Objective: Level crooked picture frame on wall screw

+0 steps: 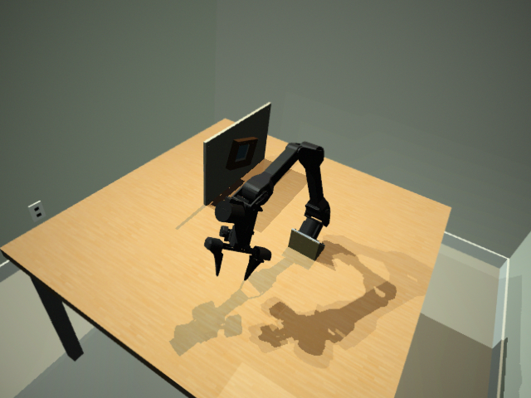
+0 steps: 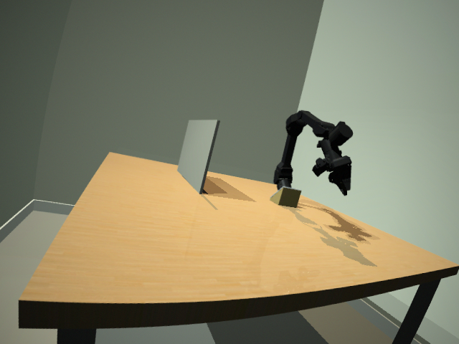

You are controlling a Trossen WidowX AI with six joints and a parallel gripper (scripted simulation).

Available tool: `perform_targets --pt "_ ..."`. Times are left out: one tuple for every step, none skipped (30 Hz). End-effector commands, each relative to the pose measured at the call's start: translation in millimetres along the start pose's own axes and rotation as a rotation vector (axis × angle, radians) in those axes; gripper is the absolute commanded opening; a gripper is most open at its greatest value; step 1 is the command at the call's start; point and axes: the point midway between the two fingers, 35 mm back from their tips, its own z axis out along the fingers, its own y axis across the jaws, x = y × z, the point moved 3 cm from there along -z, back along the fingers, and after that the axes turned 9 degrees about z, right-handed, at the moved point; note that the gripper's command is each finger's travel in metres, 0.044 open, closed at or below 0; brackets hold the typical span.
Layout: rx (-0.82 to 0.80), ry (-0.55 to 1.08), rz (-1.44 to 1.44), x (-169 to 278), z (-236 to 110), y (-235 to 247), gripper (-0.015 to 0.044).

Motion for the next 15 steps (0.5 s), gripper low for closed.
perform_targets --pt "-0.004 0.005 0.001 -1 -3 1 0.0374" --pt "-0.016 0.021 0.004 -3 -11 6 0.0347" --pt "-0.036 0.046 0.008 -8 -24 13 0.0321" --pt "-0.063 0.075 0.014 -15 -40 21 0.0295" --pt "-0.091 0.104 0.019 -22 -57 28 0.0269" --pt "-0.120 0.130 0.025 -30 -73 35 0.0260" --pt "-0.144 0.151 0.030 -38 -85 40 0.0260" --pt "-0.170 0.171 0.034 -45 -99 44 0.0260" --pt "-0.201 0.192 0.040 -55 -113 49 0.0260" --pt "-0.235 0.213 0.045 -65 -128 53 0.0260" --pt "-0.270 0.232 0.052 -76 -143 57 0.0260" --pt "-0.306 0.249 0.060 -88 -158 60 0.0260" --pt "-0.343 0.265 0.067 -100 -172 61 0.0260" --pt "-0.381 0.278 0.074 -112 -186 63 0.0260" --pt "-0.419 0.290 0.081 -125 -199 63 0.0260"
